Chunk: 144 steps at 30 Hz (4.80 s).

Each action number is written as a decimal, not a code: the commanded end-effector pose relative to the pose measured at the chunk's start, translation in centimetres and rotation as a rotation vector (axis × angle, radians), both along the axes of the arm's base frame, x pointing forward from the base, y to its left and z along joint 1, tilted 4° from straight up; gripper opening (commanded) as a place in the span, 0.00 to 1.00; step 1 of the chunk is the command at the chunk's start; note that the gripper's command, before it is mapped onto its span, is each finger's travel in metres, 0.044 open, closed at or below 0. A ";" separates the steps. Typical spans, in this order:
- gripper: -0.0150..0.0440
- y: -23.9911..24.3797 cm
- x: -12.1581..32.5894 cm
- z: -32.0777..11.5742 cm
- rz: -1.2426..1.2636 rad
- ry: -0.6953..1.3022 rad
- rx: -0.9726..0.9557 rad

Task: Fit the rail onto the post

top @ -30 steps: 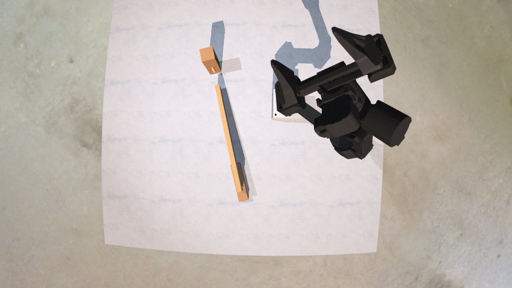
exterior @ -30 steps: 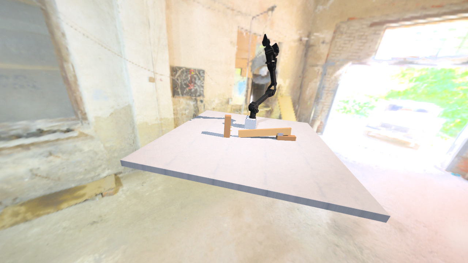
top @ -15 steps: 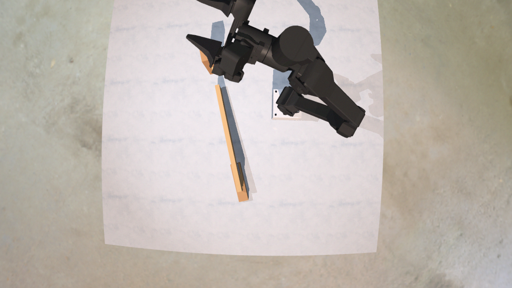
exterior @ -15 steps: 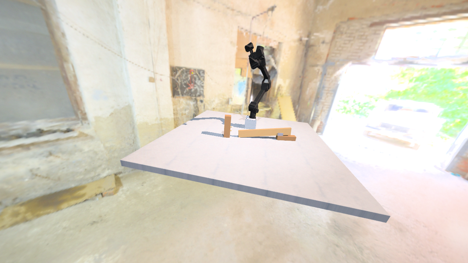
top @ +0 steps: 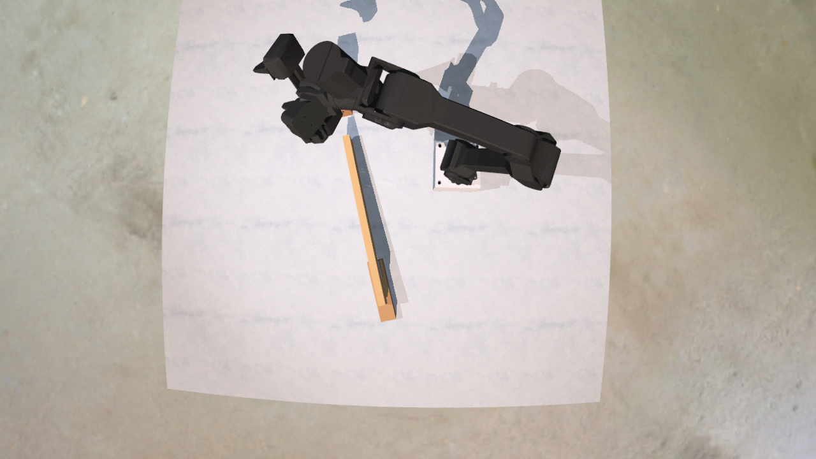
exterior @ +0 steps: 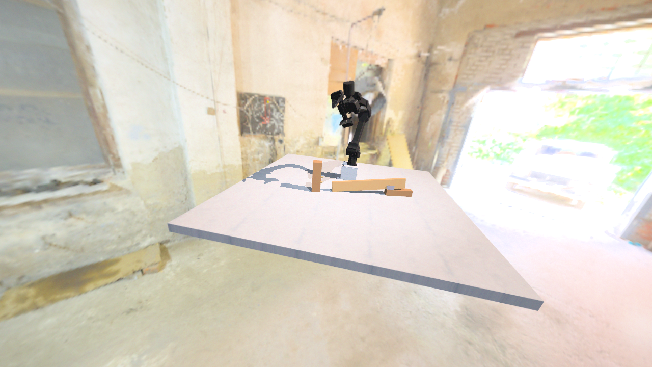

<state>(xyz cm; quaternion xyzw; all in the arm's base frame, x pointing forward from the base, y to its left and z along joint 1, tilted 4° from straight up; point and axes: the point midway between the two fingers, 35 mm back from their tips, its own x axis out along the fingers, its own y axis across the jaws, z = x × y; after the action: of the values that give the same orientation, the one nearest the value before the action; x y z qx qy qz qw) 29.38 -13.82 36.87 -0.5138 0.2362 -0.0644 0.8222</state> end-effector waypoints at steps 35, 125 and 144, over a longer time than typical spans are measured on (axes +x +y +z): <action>1.00 9.9 -2.4 -32.7 0.712 1.186 -0.078; 0.25 10.0 -1.9 -38.7 0.712 1.187 -0.078; 0.25 10.0 -1.8 -37.7 0.712 1.186 -0.078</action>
<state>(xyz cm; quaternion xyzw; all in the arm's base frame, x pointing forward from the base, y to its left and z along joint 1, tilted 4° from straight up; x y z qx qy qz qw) 27.33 -3.85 -1.28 -0.5364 0.4629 0.4941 0.5039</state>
